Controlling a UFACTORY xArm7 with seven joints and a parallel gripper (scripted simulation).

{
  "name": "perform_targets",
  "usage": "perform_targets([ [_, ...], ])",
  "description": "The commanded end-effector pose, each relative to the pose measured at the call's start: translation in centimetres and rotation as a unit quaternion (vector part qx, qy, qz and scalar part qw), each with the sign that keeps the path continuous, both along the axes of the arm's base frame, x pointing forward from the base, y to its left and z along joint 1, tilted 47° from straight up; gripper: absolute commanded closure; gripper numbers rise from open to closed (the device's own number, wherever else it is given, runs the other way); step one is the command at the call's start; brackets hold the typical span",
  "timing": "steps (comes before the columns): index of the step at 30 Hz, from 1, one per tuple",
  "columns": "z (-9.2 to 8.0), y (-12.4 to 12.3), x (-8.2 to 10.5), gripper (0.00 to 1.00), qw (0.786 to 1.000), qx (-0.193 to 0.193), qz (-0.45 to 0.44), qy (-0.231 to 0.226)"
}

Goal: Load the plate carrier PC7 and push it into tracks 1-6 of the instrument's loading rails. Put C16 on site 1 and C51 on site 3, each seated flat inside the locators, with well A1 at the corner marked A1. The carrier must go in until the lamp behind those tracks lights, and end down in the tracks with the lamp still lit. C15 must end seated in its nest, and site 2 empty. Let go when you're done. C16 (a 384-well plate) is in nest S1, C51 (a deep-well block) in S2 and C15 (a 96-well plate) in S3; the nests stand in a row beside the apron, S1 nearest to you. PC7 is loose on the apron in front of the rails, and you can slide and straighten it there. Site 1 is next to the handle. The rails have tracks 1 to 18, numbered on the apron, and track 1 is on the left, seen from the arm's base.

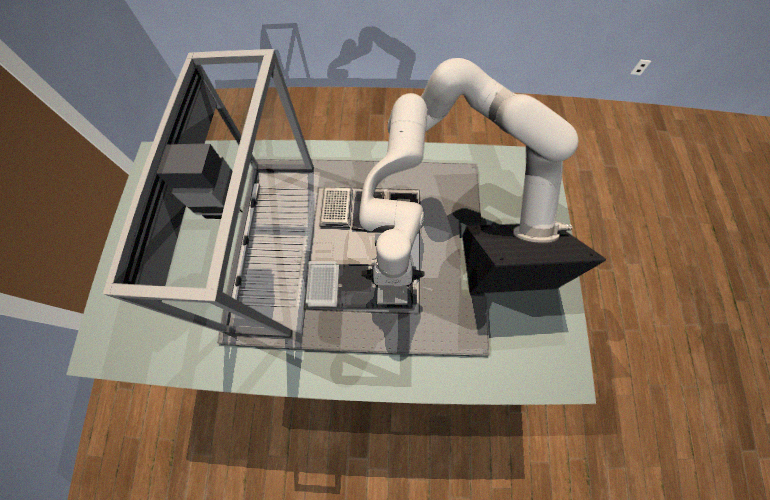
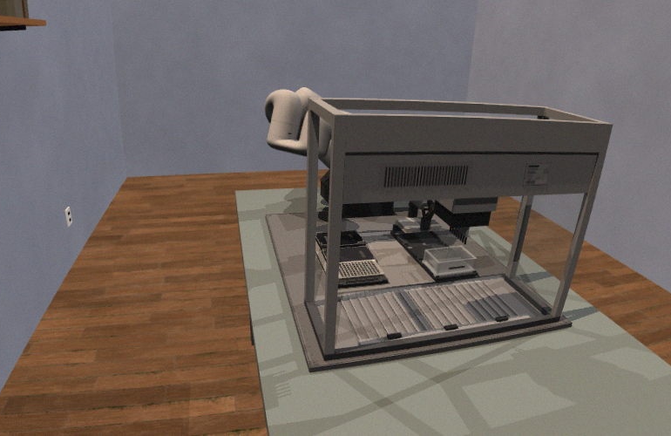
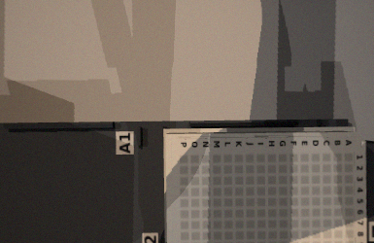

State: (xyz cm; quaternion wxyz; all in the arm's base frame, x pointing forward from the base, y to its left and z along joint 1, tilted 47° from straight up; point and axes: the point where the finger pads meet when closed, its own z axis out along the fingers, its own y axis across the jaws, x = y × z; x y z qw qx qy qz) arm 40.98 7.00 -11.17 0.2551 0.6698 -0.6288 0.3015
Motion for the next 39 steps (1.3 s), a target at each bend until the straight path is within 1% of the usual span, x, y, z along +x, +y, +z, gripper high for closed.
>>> perform_targets([
  [1, -0.3, -0.1, 0.1, 1.0, 1.0, 0.002, 0.001, -0.001],
  [12, -1.5, -1.4, 0.3, 1.0, 1.0, 0.002, 0.001, -0.001],
  [39, -1.7, -1.7, 0.3, 1.0, 1.0, 0.002, 0.001, -0.001],
])
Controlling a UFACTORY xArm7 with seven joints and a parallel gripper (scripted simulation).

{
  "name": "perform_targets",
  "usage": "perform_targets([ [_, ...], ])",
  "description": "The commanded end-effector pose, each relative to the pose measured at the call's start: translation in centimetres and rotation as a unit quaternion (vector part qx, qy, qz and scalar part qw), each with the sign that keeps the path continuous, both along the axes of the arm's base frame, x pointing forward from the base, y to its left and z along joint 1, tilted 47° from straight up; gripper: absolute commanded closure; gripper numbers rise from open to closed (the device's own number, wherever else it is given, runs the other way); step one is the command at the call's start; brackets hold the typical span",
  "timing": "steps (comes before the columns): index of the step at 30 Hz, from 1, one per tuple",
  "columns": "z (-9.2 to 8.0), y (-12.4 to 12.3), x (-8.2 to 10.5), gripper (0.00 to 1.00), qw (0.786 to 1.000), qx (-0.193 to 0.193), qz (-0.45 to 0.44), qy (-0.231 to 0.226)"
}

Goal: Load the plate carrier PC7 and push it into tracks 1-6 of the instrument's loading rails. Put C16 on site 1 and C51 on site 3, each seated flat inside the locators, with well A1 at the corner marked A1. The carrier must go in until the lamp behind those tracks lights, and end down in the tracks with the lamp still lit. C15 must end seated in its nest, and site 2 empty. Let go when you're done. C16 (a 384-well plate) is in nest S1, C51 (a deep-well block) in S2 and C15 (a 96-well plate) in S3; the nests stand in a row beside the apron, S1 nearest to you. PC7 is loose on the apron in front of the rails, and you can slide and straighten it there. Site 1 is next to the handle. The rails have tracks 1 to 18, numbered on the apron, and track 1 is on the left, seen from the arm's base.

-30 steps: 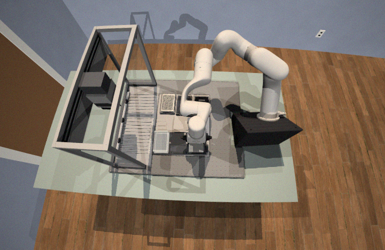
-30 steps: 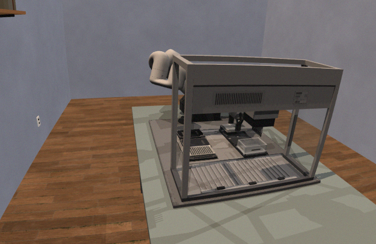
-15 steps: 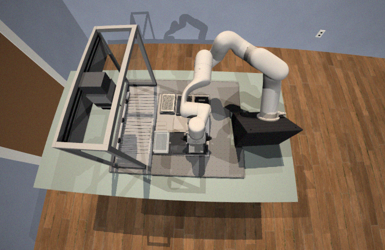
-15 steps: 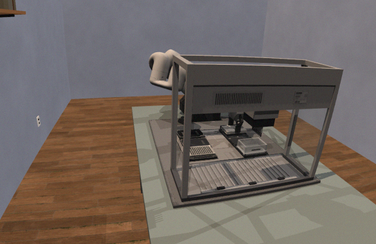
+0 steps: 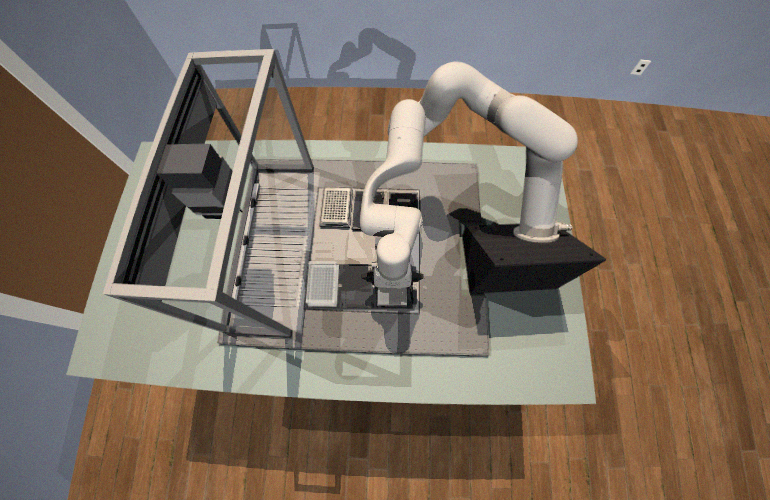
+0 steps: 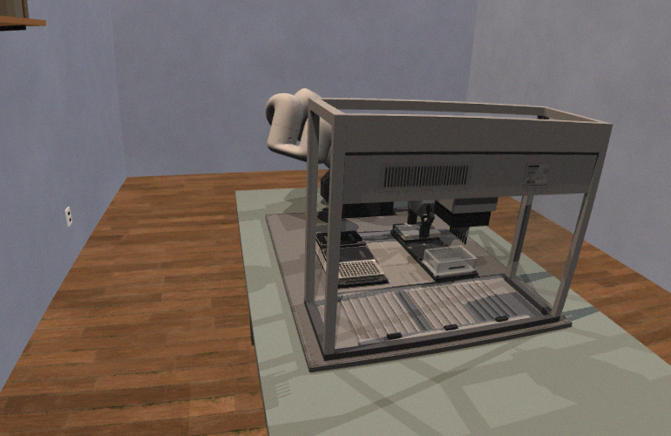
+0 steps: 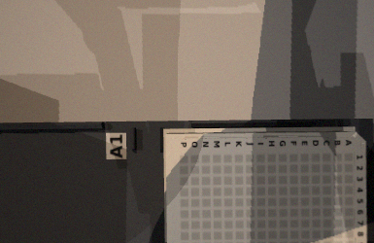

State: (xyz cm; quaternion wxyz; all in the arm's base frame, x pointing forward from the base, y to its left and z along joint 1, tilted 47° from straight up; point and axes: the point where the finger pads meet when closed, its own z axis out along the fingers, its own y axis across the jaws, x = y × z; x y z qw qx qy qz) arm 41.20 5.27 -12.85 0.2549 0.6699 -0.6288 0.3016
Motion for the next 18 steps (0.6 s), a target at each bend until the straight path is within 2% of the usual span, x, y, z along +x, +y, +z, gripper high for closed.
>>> perform_targets([
  [1, -0.12, 0.01, 0.08, 1.0, 1.0, 0.001, 0.001, -0.001],
  [18, -0.58, -0.47, 0.13, 1.0, 1.0, 0.001, 0.001, -0.001],
])
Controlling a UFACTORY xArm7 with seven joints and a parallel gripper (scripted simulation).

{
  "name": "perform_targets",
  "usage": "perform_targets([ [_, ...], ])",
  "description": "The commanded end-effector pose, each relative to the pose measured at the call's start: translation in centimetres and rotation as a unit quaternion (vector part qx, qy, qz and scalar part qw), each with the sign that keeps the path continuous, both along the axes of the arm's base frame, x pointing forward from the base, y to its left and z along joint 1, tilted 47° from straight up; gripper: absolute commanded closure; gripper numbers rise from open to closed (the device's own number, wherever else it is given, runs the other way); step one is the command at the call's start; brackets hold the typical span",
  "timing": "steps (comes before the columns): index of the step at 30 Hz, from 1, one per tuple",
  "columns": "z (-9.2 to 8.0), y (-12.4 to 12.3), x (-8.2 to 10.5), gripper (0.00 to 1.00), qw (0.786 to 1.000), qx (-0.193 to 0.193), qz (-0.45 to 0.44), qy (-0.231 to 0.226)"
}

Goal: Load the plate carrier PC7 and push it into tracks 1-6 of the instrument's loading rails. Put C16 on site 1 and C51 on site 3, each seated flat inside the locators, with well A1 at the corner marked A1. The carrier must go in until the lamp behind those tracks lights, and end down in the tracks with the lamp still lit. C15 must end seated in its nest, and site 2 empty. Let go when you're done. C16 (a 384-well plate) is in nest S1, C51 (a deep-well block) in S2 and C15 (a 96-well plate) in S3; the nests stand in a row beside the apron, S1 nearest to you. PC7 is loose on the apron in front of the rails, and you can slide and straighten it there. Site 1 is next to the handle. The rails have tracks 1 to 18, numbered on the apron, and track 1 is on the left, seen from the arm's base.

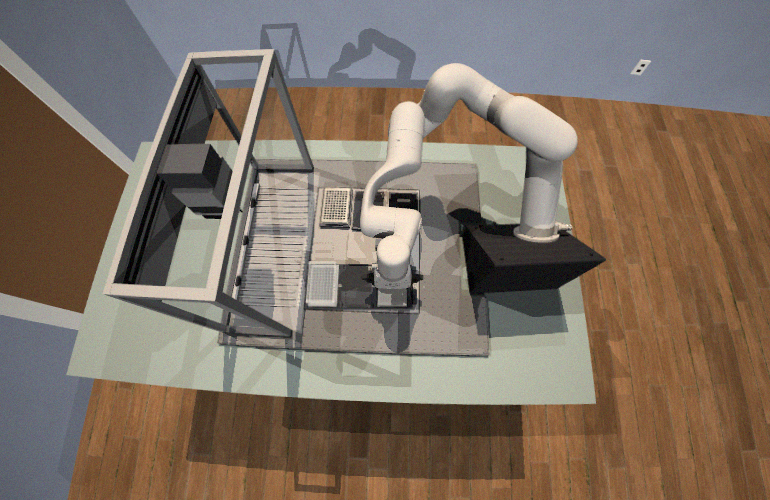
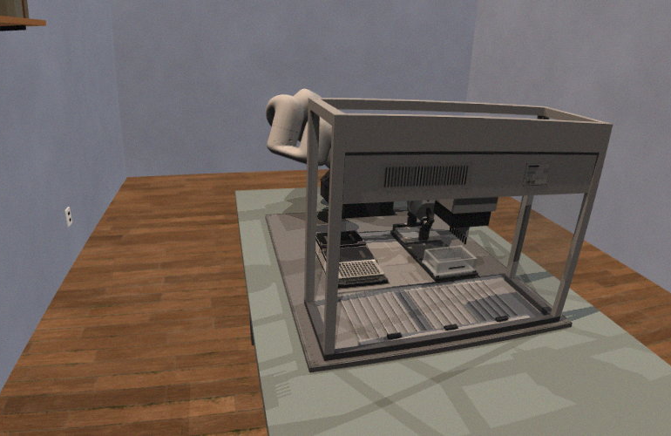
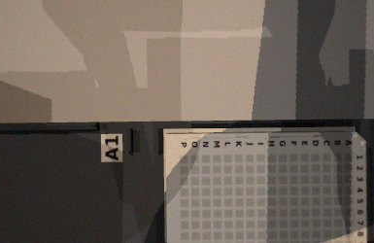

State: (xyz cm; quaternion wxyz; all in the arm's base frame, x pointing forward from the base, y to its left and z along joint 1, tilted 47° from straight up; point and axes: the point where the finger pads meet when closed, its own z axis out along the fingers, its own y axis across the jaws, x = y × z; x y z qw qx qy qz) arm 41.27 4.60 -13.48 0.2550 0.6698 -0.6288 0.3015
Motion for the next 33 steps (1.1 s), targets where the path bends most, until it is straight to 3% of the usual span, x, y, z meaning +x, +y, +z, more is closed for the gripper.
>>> perform_targets([
  [1, 0.05, 0.21, 0.07, 1.0, 1.0, 0.001, 0.001, -0.001],
  [12, 0.05, 0.21, 0.07, 1.0, 1.0, 0.002, 0.001, -0.001],
  [13, 0.01, 0.16, 0.07, 0.0, 1.0, 0.001, 0.001, -0.001],
  [33, 0.01, 0.17, 0.07, 0.0, 1.0, 0.002, 0.001, -0.001],
])
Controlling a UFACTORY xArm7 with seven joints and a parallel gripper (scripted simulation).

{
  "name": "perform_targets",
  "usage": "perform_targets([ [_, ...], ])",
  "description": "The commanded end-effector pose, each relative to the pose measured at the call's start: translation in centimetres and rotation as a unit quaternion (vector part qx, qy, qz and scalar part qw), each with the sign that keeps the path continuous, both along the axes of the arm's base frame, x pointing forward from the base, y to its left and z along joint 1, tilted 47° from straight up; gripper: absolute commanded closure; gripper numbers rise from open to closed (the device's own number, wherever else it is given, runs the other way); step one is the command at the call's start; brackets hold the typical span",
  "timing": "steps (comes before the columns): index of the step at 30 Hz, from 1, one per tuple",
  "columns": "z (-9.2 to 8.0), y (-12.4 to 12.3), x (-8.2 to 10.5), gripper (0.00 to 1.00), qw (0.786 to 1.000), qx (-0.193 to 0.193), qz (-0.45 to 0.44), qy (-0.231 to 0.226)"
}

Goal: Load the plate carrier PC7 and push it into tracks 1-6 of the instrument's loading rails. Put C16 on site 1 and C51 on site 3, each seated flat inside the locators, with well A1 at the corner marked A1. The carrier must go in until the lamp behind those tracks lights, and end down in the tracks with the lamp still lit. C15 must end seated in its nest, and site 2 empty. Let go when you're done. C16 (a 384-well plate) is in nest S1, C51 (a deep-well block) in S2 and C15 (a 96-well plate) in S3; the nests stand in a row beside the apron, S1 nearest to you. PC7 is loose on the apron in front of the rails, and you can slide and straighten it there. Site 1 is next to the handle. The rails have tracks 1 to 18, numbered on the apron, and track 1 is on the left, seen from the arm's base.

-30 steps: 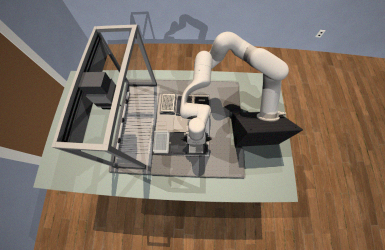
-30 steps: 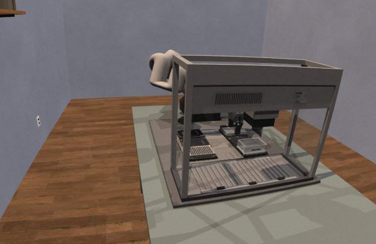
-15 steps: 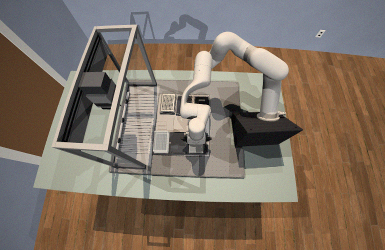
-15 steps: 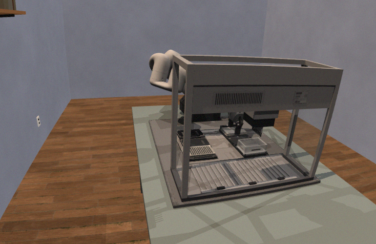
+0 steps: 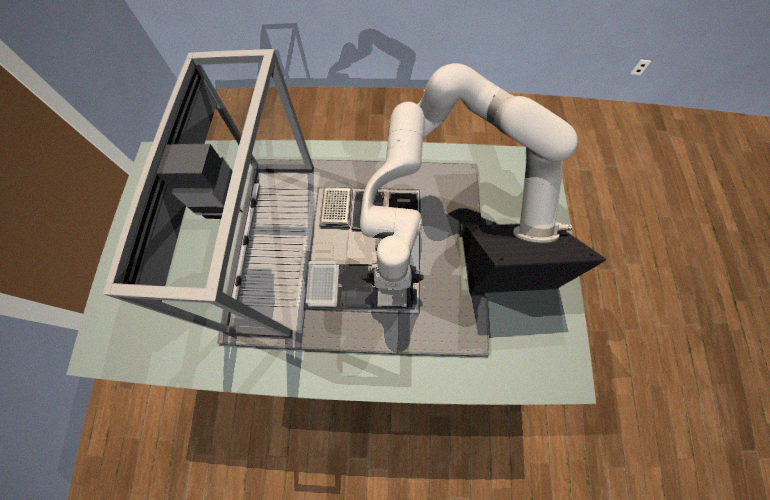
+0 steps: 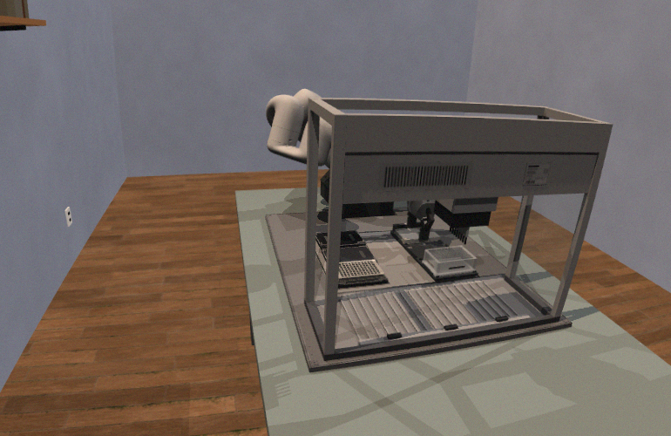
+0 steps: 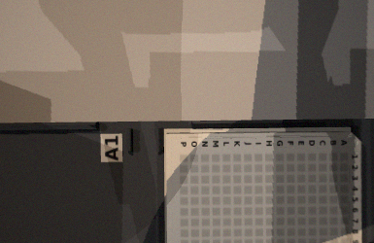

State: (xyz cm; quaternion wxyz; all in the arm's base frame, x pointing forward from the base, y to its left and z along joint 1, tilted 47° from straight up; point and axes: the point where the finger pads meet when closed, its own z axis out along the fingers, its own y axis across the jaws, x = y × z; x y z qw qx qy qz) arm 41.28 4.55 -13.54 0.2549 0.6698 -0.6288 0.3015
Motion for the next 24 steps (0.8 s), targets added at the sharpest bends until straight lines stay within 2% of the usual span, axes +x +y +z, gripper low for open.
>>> perform_targets([
  [1, 0.1, 0.2, 0.1, 0.0, 1.0, 0.001, 0.001, -0.001],
  [14, 0.1, 0.2, 0.1, 0.0, 1.0, 0.001, 0.001, -0.001],
  [24, 1.2, 1.4, -0.1, 0.0, 1.0, 0.001, 0.001, -0.001],
])
